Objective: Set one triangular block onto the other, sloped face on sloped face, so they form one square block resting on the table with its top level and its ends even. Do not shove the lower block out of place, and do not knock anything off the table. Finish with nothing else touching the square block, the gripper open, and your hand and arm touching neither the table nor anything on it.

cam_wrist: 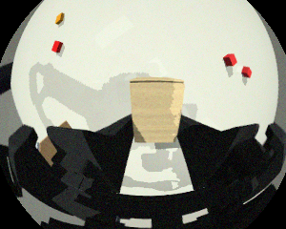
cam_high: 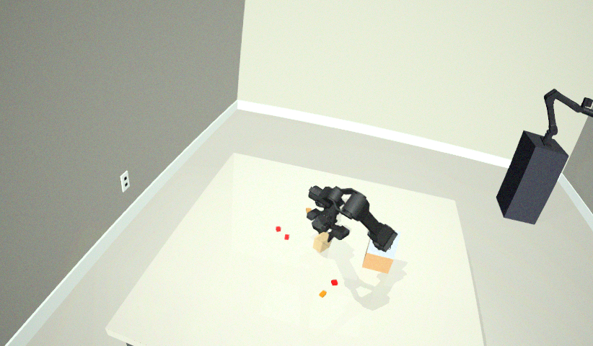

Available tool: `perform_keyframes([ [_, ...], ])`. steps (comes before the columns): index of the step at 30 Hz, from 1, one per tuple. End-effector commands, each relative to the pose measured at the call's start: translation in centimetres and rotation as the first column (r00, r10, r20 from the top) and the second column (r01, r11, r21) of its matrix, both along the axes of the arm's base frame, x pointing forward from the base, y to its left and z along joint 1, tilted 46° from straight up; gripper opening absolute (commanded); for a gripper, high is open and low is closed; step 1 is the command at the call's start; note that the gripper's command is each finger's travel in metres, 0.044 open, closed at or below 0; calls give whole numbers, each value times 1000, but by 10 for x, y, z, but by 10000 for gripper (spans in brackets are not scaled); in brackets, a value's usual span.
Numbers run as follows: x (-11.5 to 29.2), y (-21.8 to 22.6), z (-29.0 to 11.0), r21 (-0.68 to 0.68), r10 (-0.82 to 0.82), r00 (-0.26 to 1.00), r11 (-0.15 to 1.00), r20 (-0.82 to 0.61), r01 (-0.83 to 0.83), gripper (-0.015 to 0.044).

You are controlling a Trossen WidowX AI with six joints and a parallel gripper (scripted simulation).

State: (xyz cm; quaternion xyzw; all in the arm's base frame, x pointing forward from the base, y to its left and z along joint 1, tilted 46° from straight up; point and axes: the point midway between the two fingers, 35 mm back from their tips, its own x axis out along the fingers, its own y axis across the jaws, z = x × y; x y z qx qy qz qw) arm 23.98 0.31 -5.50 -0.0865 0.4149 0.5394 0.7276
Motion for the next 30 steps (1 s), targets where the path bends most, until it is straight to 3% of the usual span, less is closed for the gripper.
perform_keyframes([
  [1, 0, 1, 0, 3, -4, 1000, 1000, -1, 4, 0],
  [21, 1, 2, 0, 4, -4, 1000, 1000, -3, 4, 0],
  [30, 0, 1, -1, 0, 0, 1000, 1000, -1, 0, 236],
])
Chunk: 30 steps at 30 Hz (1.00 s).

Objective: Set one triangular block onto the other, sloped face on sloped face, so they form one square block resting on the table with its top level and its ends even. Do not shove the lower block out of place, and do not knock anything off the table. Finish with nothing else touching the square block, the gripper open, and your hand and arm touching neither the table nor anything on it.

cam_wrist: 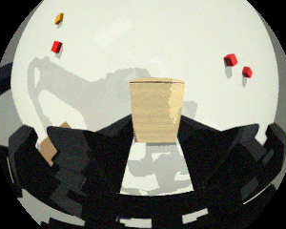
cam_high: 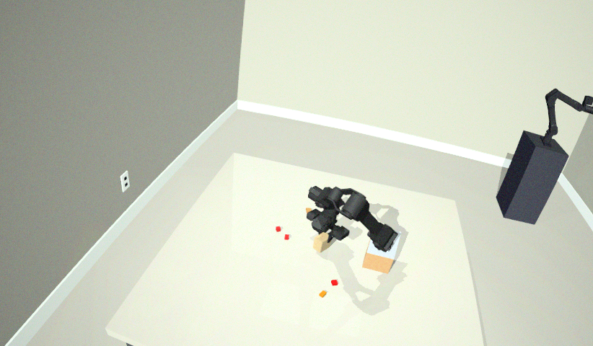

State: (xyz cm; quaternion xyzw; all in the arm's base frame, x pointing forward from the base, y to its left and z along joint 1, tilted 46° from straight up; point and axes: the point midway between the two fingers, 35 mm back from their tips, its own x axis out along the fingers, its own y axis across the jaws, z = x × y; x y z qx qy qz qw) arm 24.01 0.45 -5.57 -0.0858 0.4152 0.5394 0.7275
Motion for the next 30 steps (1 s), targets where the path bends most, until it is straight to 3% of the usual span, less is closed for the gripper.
perform_keyframes([
  [1, 0, 0, 0, 0, 0, 1000, 1000, 0, 0, 263],
  [8, 0, 0, 0, 0, 0, 1000, 1000, 0, 0, 440],
  [16, 0, -2, 2, -1, 0, 1000, 1000, 0, 0, 440],
  [24, -7, -78, 74, -6, 0, 1000, 1000, -2, 0, 440],
  [30, -8, -80, 76, -5, 0, 1000, 1000, -2, 0, 440],
])
